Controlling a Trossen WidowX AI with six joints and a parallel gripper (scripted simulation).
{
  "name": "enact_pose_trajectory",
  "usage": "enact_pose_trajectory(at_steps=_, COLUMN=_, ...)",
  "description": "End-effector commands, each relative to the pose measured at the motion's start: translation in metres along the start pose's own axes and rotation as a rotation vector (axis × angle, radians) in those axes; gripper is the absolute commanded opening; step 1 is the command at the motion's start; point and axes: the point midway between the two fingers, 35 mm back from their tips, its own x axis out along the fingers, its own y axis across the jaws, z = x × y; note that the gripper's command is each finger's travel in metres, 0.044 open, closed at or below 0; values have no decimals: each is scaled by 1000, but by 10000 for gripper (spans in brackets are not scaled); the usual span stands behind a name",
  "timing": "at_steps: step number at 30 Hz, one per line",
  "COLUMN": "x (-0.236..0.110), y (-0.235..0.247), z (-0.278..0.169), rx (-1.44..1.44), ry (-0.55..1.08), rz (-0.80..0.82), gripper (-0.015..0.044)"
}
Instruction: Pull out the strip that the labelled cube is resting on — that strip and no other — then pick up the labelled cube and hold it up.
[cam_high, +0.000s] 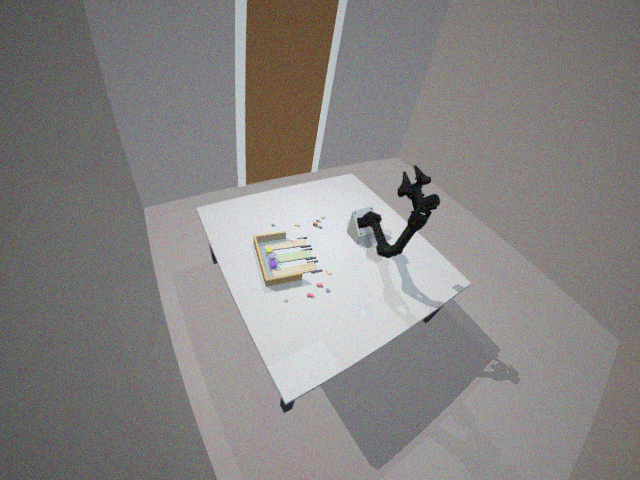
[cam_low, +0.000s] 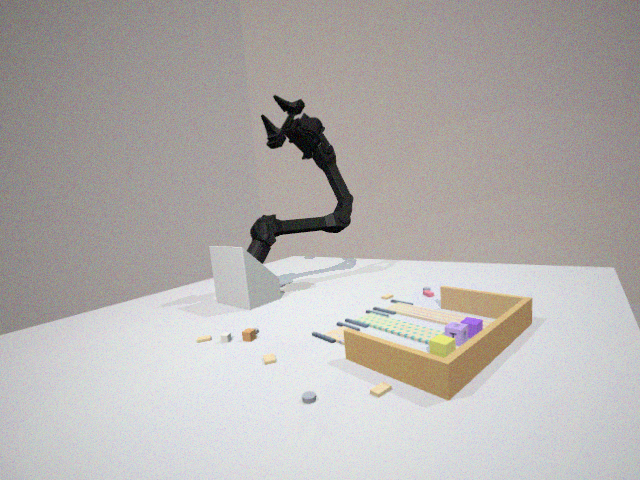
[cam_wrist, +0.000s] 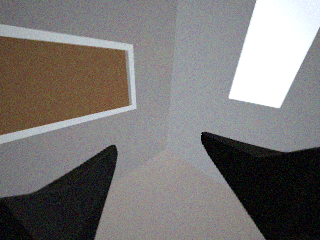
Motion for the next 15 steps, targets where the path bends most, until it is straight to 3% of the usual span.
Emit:
enact_pose_trajectory(at_steps=1, x=2, y=1, z=1, rx=9, ry=-9, rz=2, gripper=400)
enact_pose_trajectory(at_steps=10, x=84, y=46, z=68, rx=429, ry=-416, rz=174, gripper=400)
enact_pose_trajectory(at_steps=15, x=102, y=74, z=125, rx=626, ry=-603, rz=330, gripper=400)
